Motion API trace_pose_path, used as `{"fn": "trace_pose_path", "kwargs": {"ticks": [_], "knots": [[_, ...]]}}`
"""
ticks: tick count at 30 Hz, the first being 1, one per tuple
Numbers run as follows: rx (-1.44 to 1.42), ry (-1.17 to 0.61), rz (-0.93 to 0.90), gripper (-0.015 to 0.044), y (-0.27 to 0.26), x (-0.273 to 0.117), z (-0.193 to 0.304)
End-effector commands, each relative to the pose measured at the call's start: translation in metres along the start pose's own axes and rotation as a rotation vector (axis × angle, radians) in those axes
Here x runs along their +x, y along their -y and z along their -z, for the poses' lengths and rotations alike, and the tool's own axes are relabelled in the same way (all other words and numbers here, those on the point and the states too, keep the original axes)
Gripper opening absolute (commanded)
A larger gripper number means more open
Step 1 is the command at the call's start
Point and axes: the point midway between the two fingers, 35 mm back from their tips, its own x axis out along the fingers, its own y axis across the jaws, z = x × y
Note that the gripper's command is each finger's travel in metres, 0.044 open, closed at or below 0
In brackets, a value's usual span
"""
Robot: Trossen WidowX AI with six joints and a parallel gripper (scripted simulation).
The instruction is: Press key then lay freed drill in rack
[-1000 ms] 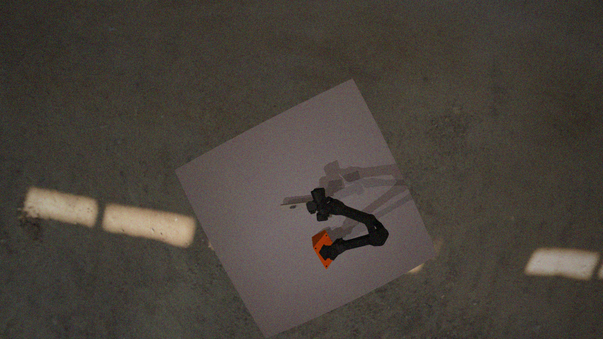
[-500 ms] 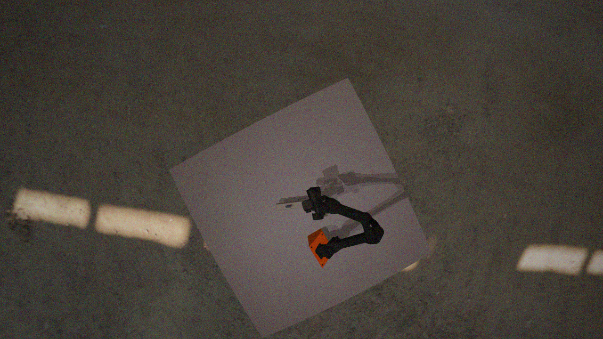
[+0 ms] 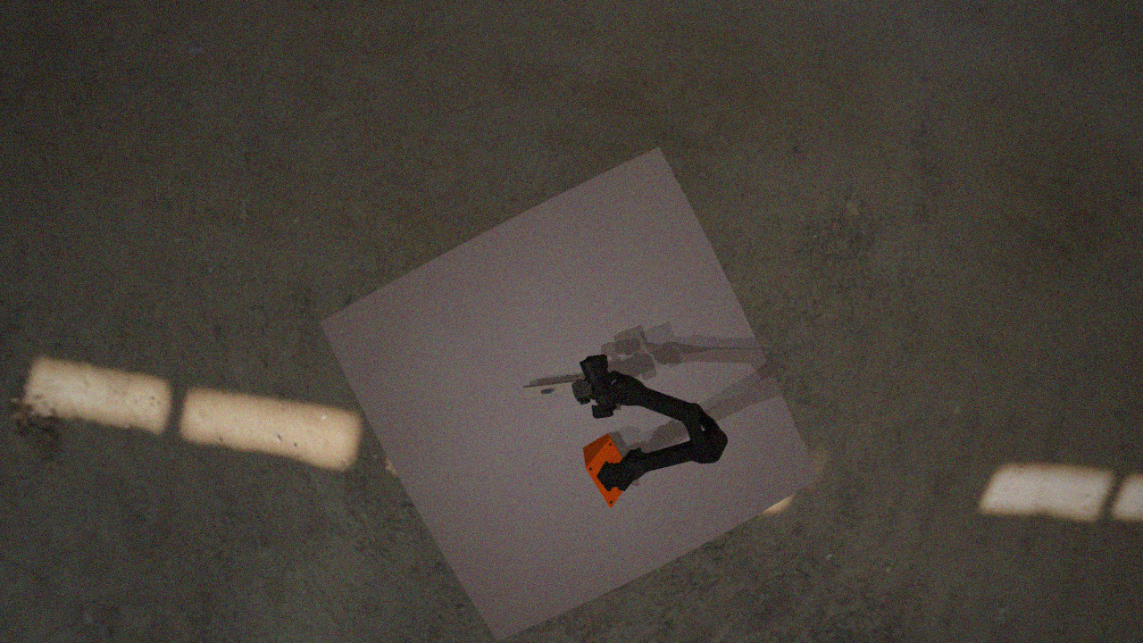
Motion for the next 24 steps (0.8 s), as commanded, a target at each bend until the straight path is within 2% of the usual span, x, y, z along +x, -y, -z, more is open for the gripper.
{"fn": "trace_pose_path", "kwargs": {"ticks": [1, 24], "knots": [[-0.001, 0.0, 0.001, 0.0, 0.0, 0.0, 0.003], [-0.001, -0.001, 0.001, 0.0, -0.001, 0.0, 0.035]]}}
